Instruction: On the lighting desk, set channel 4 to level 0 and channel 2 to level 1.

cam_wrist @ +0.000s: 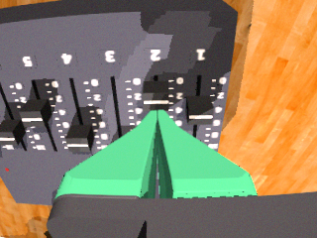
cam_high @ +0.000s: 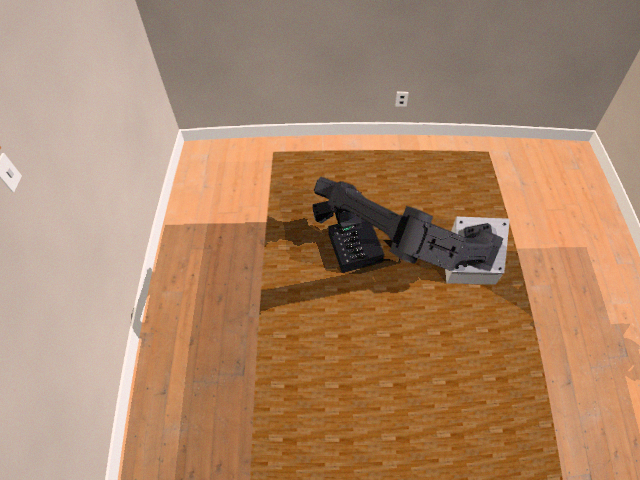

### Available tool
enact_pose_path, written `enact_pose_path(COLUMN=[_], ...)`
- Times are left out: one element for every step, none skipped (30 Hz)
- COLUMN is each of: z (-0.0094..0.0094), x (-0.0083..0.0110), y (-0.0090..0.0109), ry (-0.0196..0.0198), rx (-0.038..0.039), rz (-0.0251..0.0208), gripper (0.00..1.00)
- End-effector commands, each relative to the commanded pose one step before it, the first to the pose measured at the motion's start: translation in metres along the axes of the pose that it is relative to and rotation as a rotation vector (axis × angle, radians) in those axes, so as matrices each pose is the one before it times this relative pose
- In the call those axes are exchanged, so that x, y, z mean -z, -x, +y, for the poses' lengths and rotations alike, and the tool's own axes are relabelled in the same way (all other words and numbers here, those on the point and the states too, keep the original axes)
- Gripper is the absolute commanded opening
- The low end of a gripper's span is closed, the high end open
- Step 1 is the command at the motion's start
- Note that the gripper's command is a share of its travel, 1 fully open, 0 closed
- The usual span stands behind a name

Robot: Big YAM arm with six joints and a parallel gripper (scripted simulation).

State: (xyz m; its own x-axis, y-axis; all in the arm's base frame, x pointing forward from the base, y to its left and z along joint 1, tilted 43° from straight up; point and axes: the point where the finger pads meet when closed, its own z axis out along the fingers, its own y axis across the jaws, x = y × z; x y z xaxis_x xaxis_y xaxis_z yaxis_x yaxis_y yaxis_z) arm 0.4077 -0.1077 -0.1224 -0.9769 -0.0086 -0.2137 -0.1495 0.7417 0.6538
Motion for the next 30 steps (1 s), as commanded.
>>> enact_pose_path(z=[-0.0036,0.0,-0.00001,-0.00003,-0.00008,-0.00013,0.0,0.0,-0.00019,-0.00025,-0.00029,-0.00032,-0.00033,-0.00034,-0.00032,-0.00024,-0.00001,-0.00001,-0.00001,0.0,0.0,0.0,0.0,0.0,0.0,-0.00002,0.00031,0.00155,0.00155,-0.00301], x=[0.00031,0.0,0.0,0.0,0.0,0.0,0.0,0.0,0.0,0.00001,0.00001,0.00001,0.00001,0.00001,0.00001,0.00001,0.00001,0.00001,0.0,0.0,0.0,0.0,0.00003,0.0,0.0,0.00018,0.00046,0.00158,0.0053,0.01026], y=[0.02618,0.0,0.0,-0.00002,-0.00006,-0.0001,0.0,0.0,-0.00014,-0.00018,-0.00021,-0.00024,-0.00025,-0.00026,-0.00025,-0.00033,-0.00048,-0.00037,-0.00026,-0.00015,-0.00006,-0.00001,0.0,0.0,0.0,0.0,-0.00039,-0.00077,0.00065,0.00175], ry=[-0.00712,0.0,-0.00002,-0.00012,-0.00029,-0.00049,0.0,0.0,-0.0007,-0.0009,-0.00107,-0.00119,-0.00126,-0.00126,-0.00123,-0.00094,-0.00012,-0.00009,-0.00007,-0.00004,-0.00002,0.0,-0.00001,0.0,0.0,-0.00008,0.00114,0.00357,-0.00013,-0.0107], rx=[0.03414,0.0,0.00007,0.00047,0.00112,0.00192,0.0,0.0,0.00275,0.00351,0.00415,0.00461,0.00445,0.00248,0.00103,0.00038,-0.00055,-0.00056,-0.00062,-0.00062,-0.00052,-0.00031,0.00013,0.0,0.0,0.00101,0.00059,-0.00327,-0.004,-0.00267], rz=[-0.01294,0.0,-0.00002,-0.00013,-0.00032,-0.00055,0.0,0.0,-0.00078,-0.001,-0.00118,-0.0013,-0.00136,-0.00135,-0.00126,-0.00074,0.00012,0.00009,0.00006,0.00004,0.00002,0.0,0.00001,0.0,0.0,0.00004,0.00157,0.00445,-0.00051,-0.01561], gripper=[0.0,0.0,0.0,0.0,0.0,0.0,0.0,0.0,0.0,0.0,0.0,0.0,0.0,0.0,0.0,0.0,0.0,0.0,0.0,0.0,0.0,0.0,0.0,0.0,0.0,0.0,0.0,0.0,0.0,0.0])
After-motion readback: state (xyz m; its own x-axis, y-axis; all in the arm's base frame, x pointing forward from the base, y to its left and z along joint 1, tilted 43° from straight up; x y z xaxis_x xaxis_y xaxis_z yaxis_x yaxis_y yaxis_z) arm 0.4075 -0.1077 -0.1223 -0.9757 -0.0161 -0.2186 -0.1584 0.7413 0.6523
